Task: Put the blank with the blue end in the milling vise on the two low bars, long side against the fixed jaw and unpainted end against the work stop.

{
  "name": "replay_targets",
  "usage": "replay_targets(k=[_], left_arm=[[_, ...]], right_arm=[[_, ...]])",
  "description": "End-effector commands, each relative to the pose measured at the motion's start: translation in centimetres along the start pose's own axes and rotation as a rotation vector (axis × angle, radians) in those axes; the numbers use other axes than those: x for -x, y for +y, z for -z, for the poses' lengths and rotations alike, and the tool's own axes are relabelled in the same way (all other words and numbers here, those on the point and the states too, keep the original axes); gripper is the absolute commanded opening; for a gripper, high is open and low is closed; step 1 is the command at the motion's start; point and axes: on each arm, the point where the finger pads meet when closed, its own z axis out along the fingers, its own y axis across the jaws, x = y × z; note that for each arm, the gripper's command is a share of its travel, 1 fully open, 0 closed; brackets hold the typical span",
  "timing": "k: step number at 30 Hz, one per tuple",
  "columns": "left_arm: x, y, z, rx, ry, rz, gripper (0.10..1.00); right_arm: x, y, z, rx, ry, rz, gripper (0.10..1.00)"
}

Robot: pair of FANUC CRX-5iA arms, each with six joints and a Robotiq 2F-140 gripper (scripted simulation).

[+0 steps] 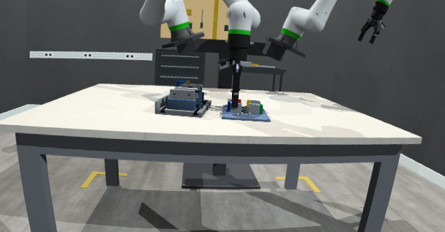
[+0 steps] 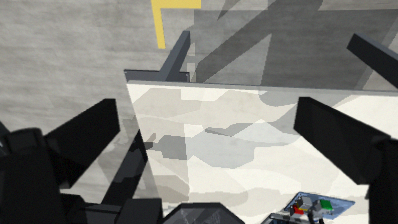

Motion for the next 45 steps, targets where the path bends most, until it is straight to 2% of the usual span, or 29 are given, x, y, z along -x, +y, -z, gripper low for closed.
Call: replay_targets(k=[1, 45], left_arm=[[0.0, 0.0, 0.1, 0.000, 0.002, 0.000, 1.000], [0.0, 0.0, 0.1, 0.000, 0.002, 0.000, 1.000]], right_arm=[[0.1, -0.1, 0.3, -0.001, -0.001, 0.000, 0.099], [0.1, -0.1, 8.2, -0.001, -0.001, 0.000, 0.099]])
